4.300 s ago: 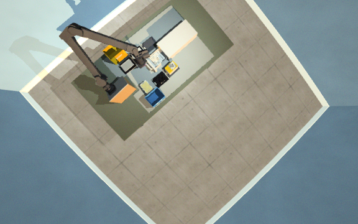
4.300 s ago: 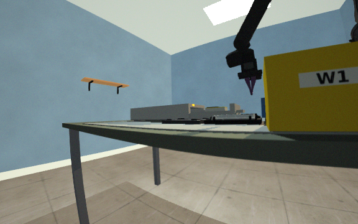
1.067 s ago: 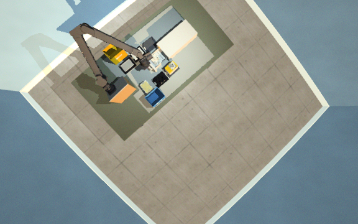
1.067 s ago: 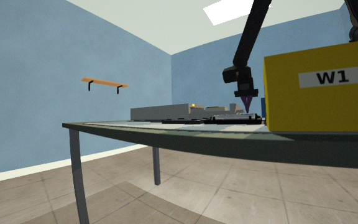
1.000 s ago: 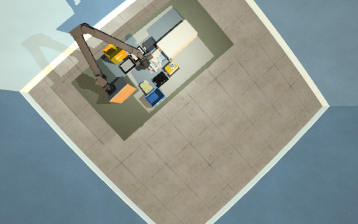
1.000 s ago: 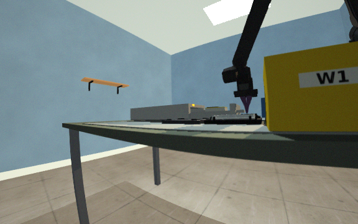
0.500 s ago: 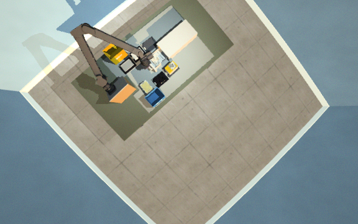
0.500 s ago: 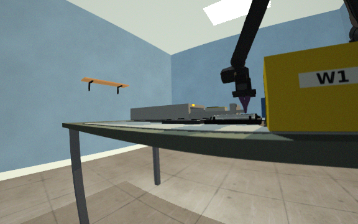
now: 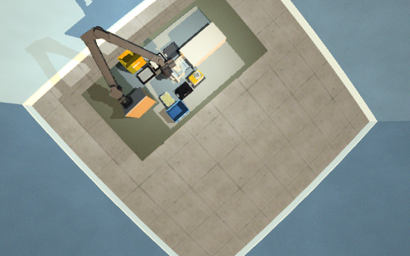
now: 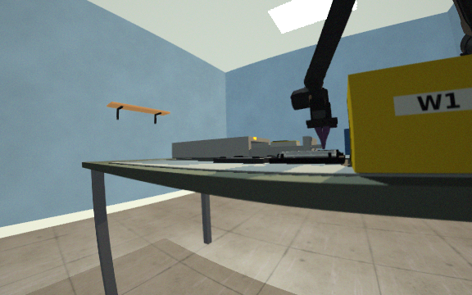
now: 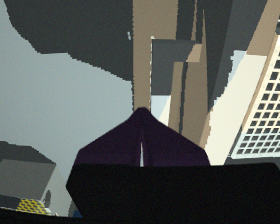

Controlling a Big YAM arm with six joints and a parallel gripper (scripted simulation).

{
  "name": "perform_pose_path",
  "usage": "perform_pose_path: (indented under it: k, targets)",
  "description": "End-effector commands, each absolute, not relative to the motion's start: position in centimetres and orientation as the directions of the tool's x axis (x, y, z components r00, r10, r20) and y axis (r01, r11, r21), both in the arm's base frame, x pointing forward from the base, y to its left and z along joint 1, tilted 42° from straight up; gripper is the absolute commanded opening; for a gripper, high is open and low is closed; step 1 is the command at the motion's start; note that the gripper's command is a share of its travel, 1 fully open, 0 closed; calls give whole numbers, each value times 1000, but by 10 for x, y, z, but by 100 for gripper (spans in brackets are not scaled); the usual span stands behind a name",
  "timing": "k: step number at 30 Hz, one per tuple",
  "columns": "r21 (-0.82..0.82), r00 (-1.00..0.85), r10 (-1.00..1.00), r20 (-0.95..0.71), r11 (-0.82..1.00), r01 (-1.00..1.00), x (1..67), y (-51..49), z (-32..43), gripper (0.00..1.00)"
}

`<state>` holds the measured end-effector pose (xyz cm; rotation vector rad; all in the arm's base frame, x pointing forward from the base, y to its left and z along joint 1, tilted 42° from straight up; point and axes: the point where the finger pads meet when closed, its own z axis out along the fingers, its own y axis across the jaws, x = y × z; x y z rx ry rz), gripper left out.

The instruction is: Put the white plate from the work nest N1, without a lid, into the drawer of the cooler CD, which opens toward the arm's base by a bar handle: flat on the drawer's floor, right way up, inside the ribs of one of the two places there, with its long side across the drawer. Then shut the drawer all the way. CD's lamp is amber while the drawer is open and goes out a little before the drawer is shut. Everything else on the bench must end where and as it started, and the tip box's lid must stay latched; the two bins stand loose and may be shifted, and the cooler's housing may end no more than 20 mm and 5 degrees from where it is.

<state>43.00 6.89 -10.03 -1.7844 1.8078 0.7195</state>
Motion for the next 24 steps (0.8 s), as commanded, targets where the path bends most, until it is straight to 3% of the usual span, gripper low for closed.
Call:
perform_pose_path:
  k: [1,24]
  targets:
    - [-9,2,-739,-674,5,-1000,453,69,-94,0]
    - [1,-1,-738,-675,1,-1000,465,72,-96,0]
